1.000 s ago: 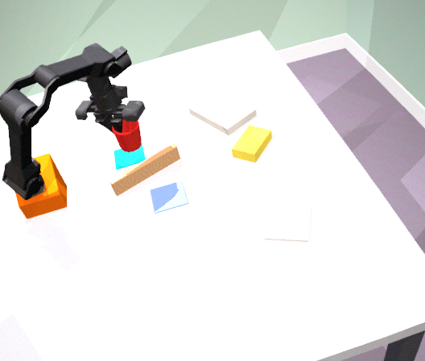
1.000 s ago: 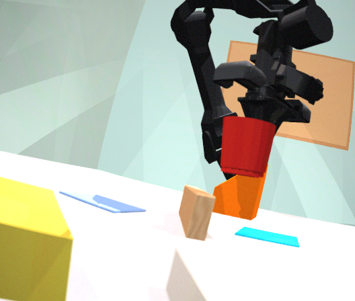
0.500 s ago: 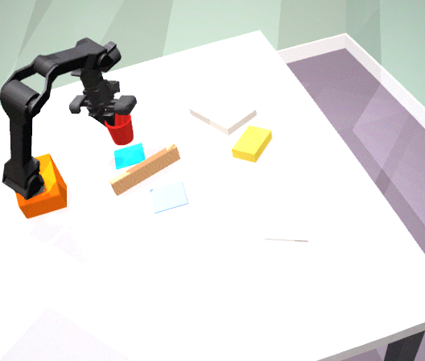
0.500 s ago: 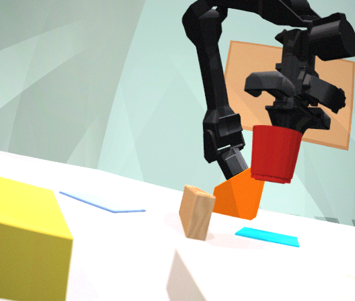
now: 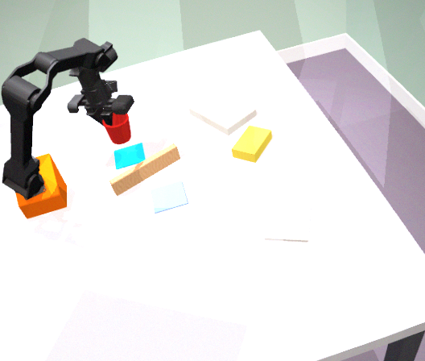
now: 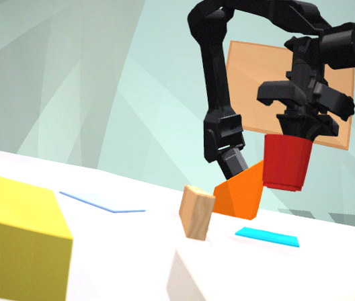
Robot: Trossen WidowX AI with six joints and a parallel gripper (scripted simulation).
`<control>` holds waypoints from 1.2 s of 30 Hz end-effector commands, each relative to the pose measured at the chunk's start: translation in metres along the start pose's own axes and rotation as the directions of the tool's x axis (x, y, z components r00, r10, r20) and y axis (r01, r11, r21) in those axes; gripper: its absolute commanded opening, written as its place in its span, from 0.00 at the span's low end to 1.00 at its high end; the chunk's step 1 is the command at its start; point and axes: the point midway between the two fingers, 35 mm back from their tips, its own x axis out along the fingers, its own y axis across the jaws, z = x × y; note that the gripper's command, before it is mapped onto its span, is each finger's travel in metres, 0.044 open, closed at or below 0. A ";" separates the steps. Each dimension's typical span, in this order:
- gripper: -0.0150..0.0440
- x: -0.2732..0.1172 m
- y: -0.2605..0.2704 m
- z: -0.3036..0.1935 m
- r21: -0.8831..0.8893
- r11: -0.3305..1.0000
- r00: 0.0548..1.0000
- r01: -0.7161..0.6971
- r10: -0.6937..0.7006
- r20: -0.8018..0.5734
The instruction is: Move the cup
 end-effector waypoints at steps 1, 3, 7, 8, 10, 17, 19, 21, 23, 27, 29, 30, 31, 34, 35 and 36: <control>0.25 0.006 0.000 -0.001 -0.001 1.000 1.000 -0.002 0.002 -0.004; 0.25 0.009 0.000 0.000 -0.001 1.000 1.000 -0.002 0.002 -0.004; 0.25 0.015 0.000 0.000 -0.001 1.000 1.000 -0.002 0.002 -0.004; 0.25 0.017 0.000 0.000 -0.001 1.000 1.000 -0.002 0.002 -0.004; 0.25 0.020 0.000 0.000 -0.001 1.000 1.000 -0.001 0.001 -0.004; 0.25 0.031 0.000 0.000 -0.001 1.000 1.000 -0.001 0.001 -0.005; 0.25 0.034 0.000 0.000 -0.001 1.000 1.000 -0.001 0.001 -0.005; 0.25 0.037 0.001 0.000 -0.001 1.000 1.000 -0.001 0.001 -0.005; 0.25 0.041 0.001 0.000 -0.001 1.000 1.000 -0.001 0.001 -0.005; 0.25 0.047 0.001 0.000 -0.001 1.000 1.000 -0.001 0.001 -0.005; 0.25 0.051 0.001 0.000 0.000 1.000 1.000 -0.001 0.001 -0.005; 0.25 0.052 0.001 0.000 0.000 1.000 1.000 -0.001 0.001 -0.005; 0.25 0.054 0.001 0.000 0.000 1.000 1.000 -0.001 0.001 -0.005; 0.25 0.059 0.001 -0.001 0.000 1.000 1.000 0.000 0.000 -0.005; 0.25 0.060 0.001 -0.001 0.000 1.000 1.000 0.000 0.000 -0.005; 0.25 0.062 0.001 -0.001 0.000 1.000 1.000 0.000 0.000 -0.006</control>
